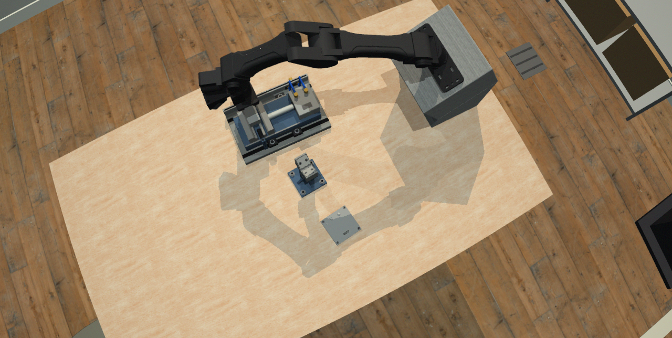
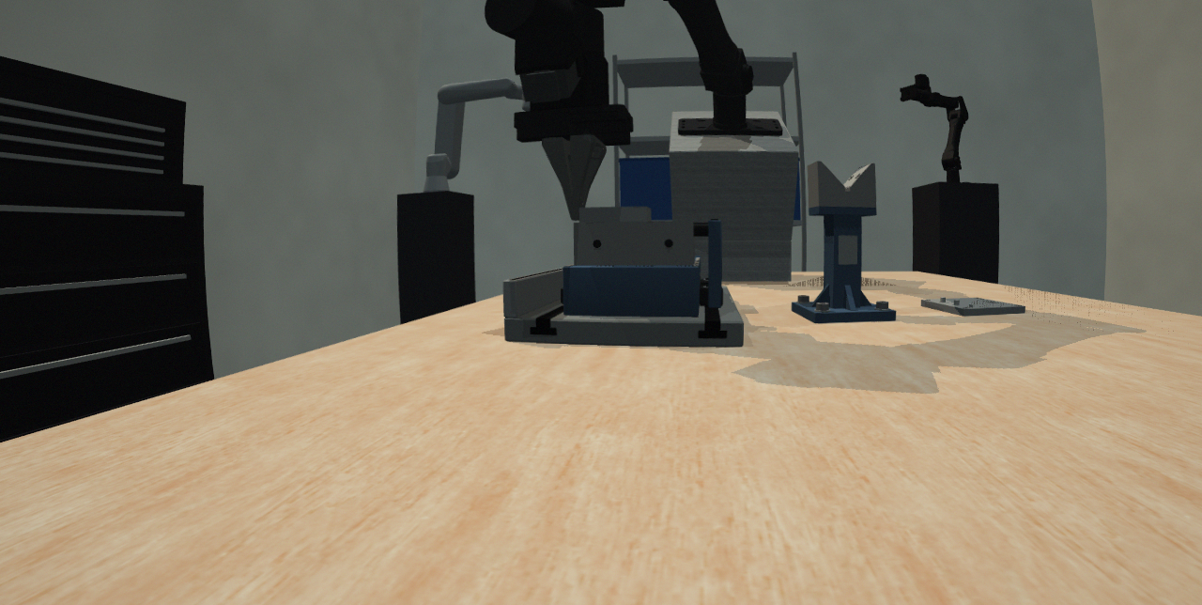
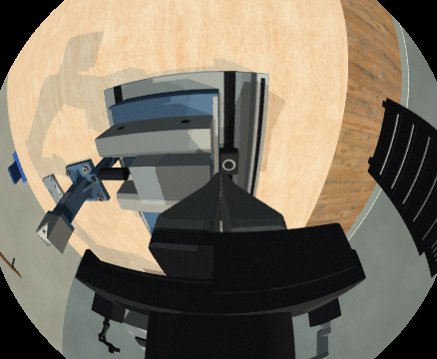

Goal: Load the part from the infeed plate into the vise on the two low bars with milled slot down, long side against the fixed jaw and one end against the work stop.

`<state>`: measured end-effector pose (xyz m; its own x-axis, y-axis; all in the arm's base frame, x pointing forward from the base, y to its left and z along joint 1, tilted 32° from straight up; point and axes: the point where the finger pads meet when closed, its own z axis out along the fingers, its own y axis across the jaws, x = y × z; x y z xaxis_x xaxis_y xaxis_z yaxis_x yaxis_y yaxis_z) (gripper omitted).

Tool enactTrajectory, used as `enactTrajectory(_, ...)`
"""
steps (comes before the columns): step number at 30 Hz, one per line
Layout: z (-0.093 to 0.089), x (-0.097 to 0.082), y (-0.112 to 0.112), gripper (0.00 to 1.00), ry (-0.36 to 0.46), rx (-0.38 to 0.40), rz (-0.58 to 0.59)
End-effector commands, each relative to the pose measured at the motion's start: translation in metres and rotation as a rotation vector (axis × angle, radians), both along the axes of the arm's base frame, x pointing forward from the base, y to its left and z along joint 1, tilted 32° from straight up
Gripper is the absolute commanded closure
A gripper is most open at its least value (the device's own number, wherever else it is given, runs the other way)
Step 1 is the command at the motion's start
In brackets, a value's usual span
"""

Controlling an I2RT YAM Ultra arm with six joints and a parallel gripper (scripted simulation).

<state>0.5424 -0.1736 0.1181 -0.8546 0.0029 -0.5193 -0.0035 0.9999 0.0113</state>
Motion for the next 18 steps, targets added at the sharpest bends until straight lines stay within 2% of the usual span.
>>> enactTrajectory(1,0.021,0.001,-0.002,1.00,-0.044,-0.018,-0.010)
enactTrajectory(8,0.017,0.001,0.002,1.00,-0.036,-0.014,-0.005)
enactTrajectory(9,0.031,0.005,-0.003,1.00,-0.069,-0.026,-0.010)
enactTrajectory(10,0.031,0.006,-0.002,1.00,-0.069,-0.024,-0.008)
enactTrajectory(17,0.016,0.000,0.006,1.00,-0.035,-0.009,-0.002)
enactTrajectory(18,0.019,0.001,0.006,1.00,-0.040,-0.010,-0.001)
